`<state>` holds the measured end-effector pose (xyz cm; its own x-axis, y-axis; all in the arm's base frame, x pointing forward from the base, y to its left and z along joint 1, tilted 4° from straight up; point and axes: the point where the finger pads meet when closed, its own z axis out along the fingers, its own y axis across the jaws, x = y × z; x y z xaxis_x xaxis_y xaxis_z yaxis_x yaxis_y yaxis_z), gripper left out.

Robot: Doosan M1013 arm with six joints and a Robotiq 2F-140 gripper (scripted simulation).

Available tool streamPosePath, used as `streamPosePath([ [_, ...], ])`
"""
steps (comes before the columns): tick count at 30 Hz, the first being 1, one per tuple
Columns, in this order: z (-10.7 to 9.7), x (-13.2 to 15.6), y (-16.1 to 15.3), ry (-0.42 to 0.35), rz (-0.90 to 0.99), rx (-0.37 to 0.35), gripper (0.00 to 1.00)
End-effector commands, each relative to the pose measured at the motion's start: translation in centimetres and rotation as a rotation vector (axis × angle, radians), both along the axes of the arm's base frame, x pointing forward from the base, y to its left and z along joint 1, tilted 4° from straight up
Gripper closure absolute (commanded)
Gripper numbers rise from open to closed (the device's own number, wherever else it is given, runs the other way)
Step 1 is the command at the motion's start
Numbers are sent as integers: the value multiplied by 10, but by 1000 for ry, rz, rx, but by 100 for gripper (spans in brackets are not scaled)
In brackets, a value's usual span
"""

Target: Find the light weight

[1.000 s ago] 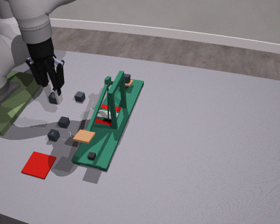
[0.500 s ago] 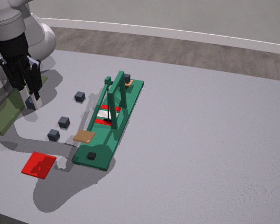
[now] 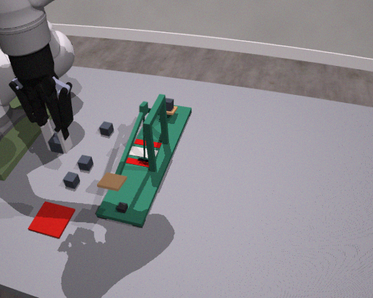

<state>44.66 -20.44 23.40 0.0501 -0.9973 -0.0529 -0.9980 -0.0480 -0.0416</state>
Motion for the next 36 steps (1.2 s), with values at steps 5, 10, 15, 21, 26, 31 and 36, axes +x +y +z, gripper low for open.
streamPosePath([
  [5, 0, 93, 6, 3, -1, -1, 76],
  [10, 0, 106, 9, 3, -1, -1, 76],
  [15, 0, 106, 9, 3, -1, -1, 76],
  [21, -1, 106, 9, 3, -1, -1, 76],
  [26, -4, 106, 9, 3, -1, -1, 76],
  [31, -12, 106, 10, 3, -1, -1, 76],
  [36, -26, 107, 10, 3, -1, -1, 76],
])
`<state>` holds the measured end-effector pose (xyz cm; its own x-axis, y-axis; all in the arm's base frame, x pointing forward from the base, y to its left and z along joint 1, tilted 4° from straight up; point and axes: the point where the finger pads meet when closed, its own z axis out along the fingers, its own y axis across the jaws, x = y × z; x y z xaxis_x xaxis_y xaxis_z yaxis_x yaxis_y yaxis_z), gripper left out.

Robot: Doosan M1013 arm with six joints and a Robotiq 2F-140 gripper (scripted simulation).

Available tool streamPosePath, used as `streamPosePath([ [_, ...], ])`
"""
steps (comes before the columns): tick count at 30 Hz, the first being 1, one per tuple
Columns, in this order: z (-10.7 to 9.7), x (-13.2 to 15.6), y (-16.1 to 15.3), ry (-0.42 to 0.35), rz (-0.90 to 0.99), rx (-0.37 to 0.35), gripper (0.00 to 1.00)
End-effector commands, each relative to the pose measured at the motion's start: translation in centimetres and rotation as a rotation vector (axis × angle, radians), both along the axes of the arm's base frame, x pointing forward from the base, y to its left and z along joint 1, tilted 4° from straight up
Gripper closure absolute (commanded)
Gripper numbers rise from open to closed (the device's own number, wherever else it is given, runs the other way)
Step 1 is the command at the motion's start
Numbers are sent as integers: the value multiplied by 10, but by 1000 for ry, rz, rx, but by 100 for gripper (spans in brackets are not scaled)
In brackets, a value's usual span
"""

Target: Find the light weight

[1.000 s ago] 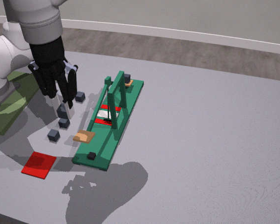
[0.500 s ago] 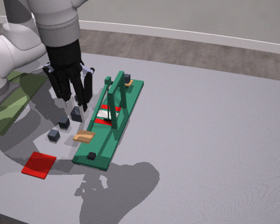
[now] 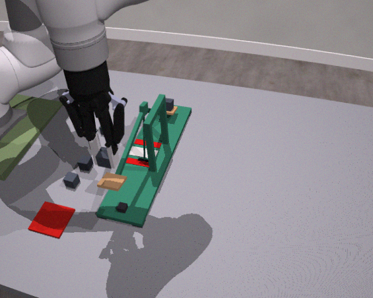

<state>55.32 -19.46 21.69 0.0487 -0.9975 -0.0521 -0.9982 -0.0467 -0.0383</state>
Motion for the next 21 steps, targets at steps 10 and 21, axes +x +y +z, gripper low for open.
streamPosePath([
  [10, -35, 2, 2, 0, 0, 0, 76],
  [21, -48, 2, 3, 0, 0, 0, 76],
])
